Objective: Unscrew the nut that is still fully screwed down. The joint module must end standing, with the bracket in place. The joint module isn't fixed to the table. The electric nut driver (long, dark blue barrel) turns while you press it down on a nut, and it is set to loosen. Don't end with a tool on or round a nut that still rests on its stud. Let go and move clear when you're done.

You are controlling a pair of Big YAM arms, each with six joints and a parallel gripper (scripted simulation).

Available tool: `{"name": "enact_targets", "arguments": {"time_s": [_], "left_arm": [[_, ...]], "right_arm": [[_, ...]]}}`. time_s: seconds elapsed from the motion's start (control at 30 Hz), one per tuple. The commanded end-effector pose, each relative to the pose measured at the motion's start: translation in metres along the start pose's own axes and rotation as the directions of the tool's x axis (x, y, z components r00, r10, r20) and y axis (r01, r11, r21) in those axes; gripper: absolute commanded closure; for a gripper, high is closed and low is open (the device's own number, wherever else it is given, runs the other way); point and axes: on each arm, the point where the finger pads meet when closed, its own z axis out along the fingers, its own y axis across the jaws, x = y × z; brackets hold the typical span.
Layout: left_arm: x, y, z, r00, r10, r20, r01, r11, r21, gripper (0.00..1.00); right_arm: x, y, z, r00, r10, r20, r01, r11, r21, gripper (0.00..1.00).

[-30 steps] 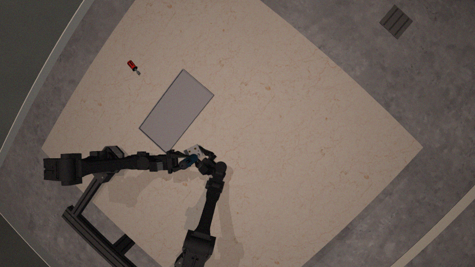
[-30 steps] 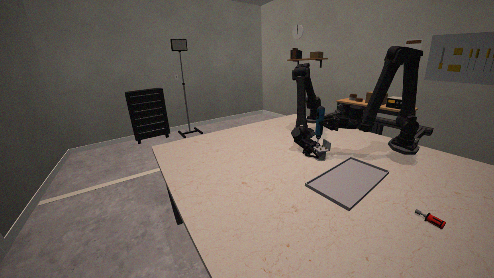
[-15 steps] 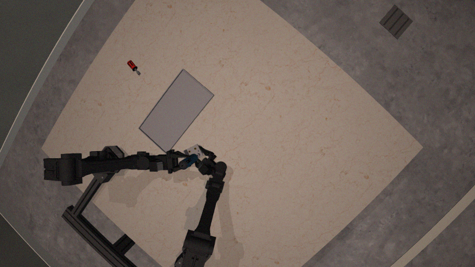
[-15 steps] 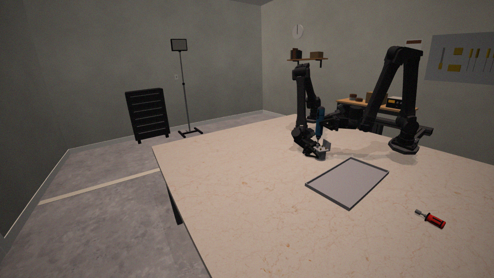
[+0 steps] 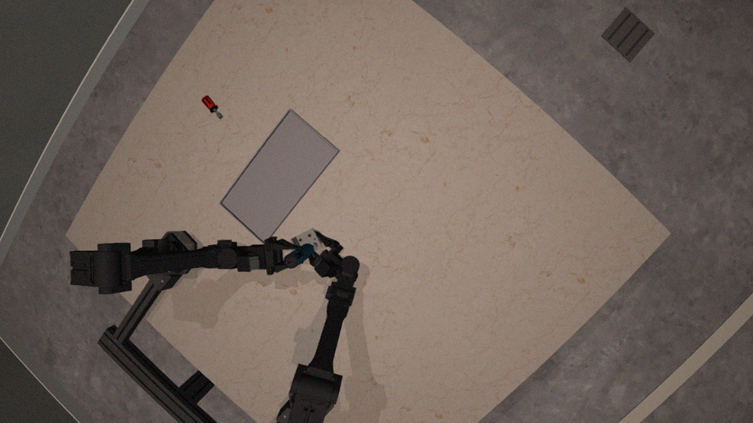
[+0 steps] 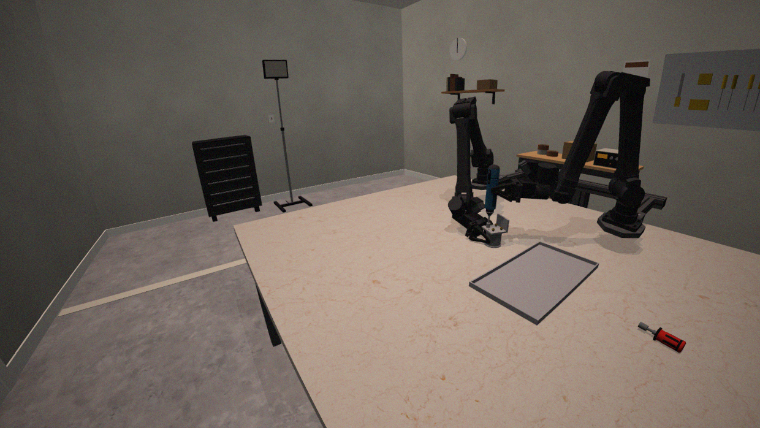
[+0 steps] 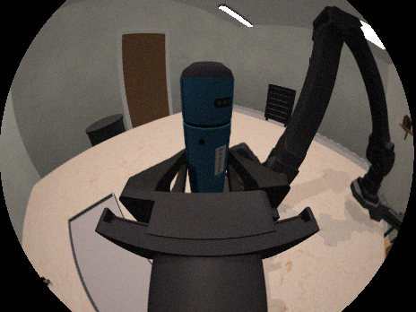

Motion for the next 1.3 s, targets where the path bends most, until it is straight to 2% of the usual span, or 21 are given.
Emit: {"name": "enact_targets", "arguments": {"time_s": [0.0,1.27], "left_arm": [[-0.0023,0.0039,0.0043,1.000,-0.007,0.024,0.007,1.000,-0.009,0.58],[-0.0016,0.0043,0.0082,0.999,-0.003,0.033,0.003,1.000,-0.012,0.58]], "right_arm": [[-0.0077,-0.0065,0.0016,1.000,-0.022,0.012,0.022,1.000,0.008,0.41],[-0.0077,-0.0065,0.0016,1.000,-0.022,0.012,0.022,1.000,0.008,0.41]]}}
